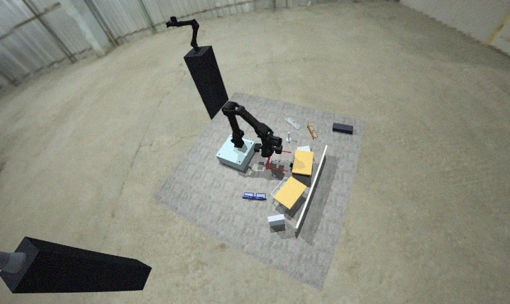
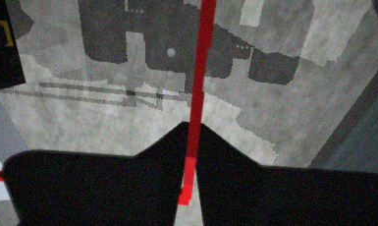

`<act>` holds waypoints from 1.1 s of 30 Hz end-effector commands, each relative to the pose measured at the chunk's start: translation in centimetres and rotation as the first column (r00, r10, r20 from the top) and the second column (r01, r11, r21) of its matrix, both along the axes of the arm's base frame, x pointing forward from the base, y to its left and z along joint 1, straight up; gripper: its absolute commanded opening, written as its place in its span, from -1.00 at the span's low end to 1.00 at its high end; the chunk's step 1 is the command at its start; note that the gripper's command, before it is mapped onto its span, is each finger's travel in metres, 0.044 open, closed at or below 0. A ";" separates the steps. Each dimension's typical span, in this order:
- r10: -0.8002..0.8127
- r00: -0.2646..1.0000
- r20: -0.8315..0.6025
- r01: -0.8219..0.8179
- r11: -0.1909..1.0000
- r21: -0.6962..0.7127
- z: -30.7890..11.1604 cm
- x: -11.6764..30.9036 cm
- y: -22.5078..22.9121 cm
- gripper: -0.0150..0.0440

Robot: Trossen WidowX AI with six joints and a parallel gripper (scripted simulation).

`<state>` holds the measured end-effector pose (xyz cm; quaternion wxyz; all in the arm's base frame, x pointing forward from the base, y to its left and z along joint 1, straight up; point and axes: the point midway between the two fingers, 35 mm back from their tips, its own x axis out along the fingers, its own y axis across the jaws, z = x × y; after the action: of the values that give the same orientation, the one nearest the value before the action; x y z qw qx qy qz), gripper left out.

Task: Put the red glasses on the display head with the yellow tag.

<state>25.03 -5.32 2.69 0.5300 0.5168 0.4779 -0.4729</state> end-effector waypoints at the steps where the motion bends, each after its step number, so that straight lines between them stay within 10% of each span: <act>1: -0.006 1.000 0.005 0.006 1.000 -0.005 0.0 0.7 0.0 -0.49; 33: -0.006 1.000 0.008 0.006 1.000 -0.005 0.2 4.9 0.0 -0.49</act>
<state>29.43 -5.26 2.81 0.5330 0.5183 0.4749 -0.4709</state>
